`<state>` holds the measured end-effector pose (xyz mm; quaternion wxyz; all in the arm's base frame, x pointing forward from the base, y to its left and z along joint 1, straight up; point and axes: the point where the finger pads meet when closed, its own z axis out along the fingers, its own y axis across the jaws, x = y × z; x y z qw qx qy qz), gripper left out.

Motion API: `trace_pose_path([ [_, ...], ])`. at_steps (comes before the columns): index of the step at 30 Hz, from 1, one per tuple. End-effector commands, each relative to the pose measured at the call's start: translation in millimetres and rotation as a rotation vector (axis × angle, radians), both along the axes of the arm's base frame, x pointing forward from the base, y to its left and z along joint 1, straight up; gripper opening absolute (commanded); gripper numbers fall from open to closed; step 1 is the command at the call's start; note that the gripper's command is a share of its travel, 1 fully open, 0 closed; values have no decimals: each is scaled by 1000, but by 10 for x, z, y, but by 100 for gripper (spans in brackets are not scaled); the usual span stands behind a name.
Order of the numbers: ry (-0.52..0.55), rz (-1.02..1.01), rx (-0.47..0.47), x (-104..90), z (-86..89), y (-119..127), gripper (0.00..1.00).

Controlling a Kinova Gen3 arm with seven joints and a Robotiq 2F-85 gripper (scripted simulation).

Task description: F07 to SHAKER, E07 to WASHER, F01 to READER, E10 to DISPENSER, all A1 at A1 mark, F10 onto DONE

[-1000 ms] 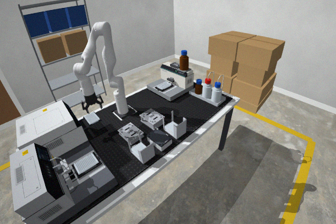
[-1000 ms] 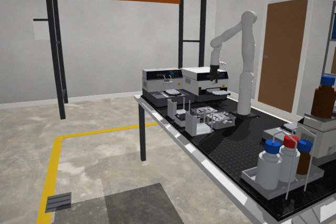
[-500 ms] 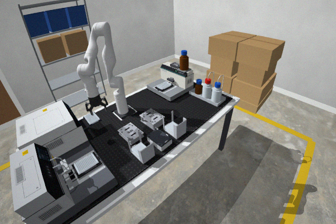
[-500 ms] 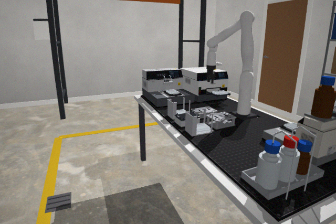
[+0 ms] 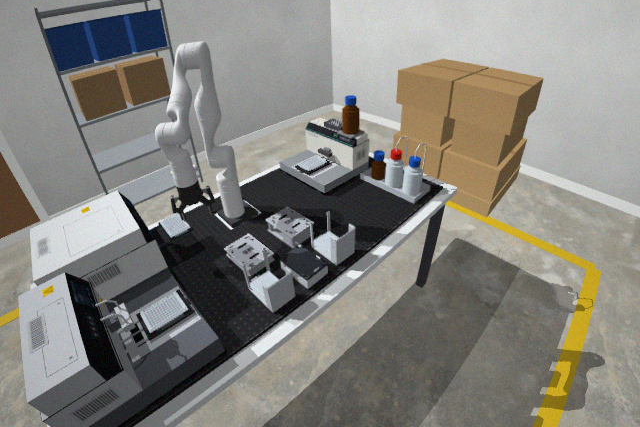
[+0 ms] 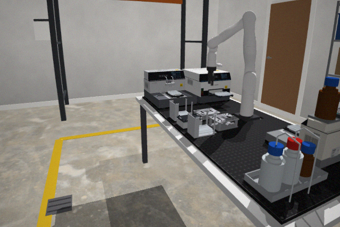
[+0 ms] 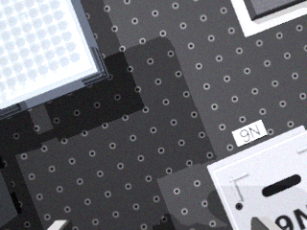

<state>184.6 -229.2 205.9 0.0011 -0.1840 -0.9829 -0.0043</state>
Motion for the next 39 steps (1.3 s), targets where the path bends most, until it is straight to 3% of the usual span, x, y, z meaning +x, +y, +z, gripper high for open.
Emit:
trace_pose_path([
  [1,3,-21,-6,39,5,97,100],
  [36,3,-114,-5,311,7,1030,100],
  [39,4,-208,-5,337,8,1126,100],
])
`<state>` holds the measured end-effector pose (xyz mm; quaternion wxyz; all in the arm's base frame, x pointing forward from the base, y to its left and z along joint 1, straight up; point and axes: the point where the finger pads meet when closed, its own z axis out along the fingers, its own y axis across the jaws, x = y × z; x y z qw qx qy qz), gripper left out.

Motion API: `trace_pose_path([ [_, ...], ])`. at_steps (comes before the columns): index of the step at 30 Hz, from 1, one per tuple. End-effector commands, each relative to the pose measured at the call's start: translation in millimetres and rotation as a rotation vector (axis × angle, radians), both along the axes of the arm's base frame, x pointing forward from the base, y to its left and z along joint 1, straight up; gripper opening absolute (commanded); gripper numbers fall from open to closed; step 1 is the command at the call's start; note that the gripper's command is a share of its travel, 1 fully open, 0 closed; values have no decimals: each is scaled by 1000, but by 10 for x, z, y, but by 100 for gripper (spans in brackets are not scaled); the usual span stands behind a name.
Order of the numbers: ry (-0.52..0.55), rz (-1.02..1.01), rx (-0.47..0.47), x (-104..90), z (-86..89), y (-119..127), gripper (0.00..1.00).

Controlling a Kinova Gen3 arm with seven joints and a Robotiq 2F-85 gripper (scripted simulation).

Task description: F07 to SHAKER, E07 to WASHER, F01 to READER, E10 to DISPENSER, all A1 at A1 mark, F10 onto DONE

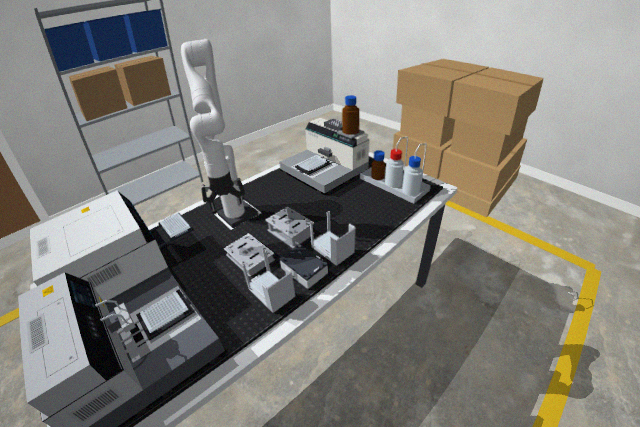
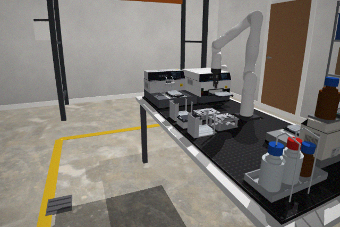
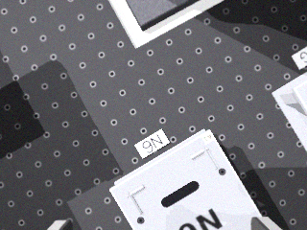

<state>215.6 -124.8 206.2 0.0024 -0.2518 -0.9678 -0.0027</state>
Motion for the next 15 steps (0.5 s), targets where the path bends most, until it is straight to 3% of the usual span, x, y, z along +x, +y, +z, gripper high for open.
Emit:
trace_pose_path([
  [1,0,-69,-3,37,4,114,100],
  [15,0,-69,-3,144,5,501,100],
])
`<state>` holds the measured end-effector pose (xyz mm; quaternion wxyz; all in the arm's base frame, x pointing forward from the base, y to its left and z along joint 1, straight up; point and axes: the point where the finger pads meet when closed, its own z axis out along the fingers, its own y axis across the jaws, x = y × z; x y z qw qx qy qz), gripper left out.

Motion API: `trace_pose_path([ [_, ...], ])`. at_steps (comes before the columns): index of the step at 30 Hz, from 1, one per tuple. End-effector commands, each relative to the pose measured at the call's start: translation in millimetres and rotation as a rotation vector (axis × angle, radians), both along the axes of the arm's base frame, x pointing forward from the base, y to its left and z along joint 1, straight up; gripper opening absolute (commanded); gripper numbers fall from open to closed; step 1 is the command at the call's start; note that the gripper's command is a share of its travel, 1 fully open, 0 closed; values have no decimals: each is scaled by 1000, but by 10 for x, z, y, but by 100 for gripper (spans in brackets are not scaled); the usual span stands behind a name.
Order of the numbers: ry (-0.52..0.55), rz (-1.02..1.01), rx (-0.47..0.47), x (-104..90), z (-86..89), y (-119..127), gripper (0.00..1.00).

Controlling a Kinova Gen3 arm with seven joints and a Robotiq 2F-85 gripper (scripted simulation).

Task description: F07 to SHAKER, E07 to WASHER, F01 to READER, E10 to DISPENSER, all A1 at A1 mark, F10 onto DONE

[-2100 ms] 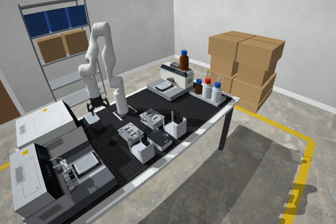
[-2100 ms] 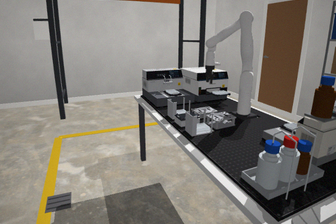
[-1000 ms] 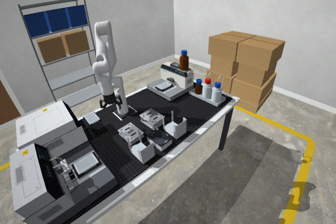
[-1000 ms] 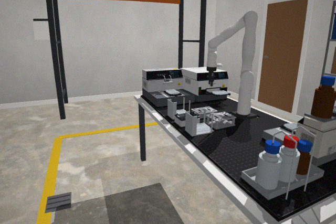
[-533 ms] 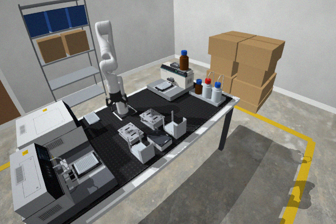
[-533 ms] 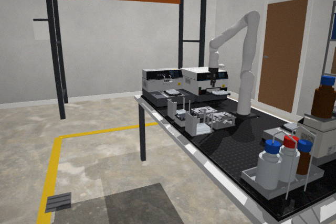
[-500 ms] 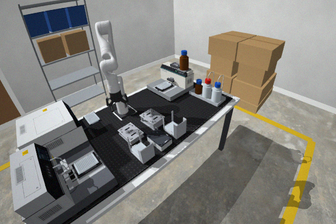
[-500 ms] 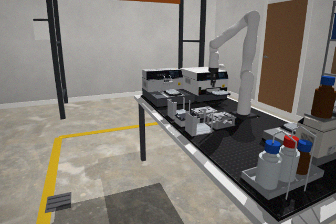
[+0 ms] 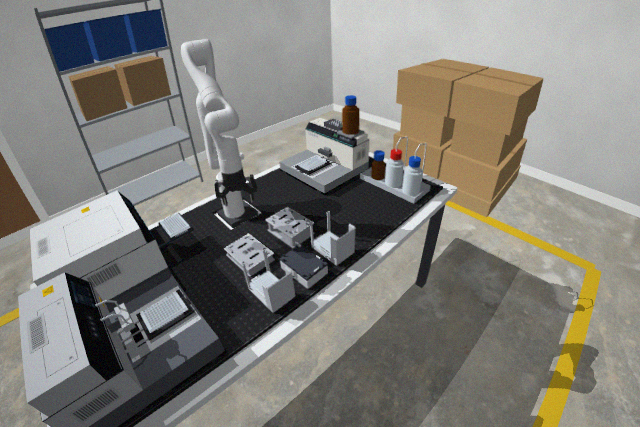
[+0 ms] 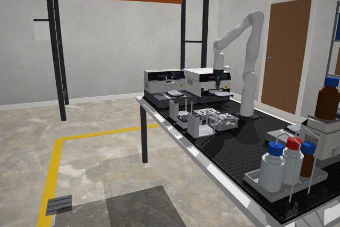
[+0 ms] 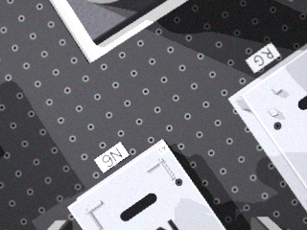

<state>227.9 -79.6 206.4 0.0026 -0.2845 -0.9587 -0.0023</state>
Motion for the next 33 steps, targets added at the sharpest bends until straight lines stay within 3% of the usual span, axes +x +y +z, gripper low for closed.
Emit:
trace_pose_path([
  [1,-1,-1,-2,29,4,81,100],
  [4,0,-94,-2,46,4,180,100],
  [33,0,-187,-2,139,7,1008,100],
])
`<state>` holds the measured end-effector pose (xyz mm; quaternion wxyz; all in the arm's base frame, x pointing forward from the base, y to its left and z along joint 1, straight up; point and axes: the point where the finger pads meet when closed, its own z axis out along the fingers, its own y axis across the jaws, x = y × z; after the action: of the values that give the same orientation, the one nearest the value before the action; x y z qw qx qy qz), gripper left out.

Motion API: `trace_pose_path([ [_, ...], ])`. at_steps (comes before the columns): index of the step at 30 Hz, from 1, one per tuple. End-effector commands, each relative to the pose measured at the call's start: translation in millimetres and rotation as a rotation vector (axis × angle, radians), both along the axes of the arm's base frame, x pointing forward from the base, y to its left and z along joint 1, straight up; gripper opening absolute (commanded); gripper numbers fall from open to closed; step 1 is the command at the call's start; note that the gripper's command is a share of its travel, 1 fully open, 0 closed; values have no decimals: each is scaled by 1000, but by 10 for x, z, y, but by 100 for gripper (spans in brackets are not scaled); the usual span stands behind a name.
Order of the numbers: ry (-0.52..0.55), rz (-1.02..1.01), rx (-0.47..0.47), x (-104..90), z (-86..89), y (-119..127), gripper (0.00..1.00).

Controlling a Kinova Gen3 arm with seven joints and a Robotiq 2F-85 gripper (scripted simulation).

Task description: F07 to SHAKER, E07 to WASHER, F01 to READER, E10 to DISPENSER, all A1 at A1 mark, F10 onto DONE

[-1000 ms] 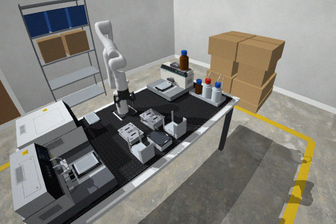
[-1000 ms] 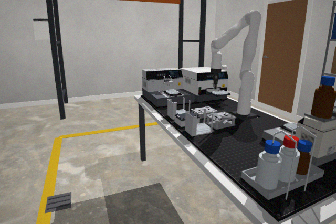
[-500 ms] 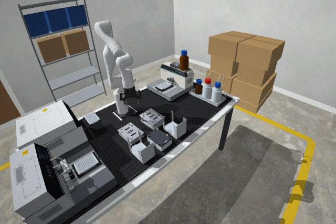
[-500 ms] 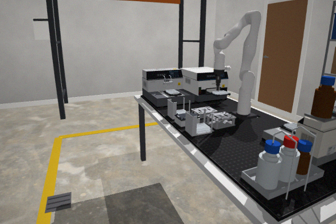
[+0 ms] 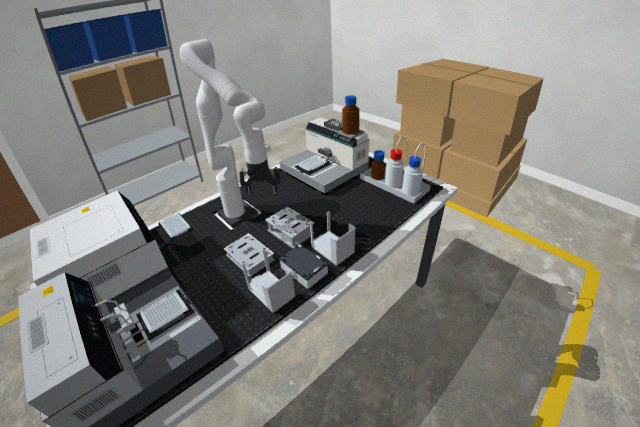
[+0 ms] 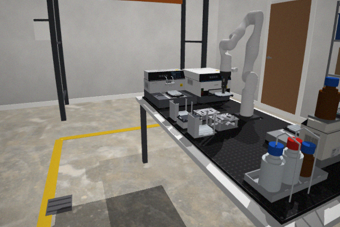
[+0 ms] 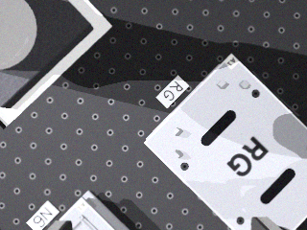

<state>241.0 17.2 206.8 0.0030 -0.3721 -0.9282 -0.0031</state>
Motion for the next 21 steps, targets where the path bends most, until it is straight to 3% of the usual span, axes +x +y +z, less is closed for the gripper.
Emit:
trace_pose_path([
  [1,0,-2,-4,8,3,73,100],
  [21,1,-95,-4,-71,6,657,100],
])
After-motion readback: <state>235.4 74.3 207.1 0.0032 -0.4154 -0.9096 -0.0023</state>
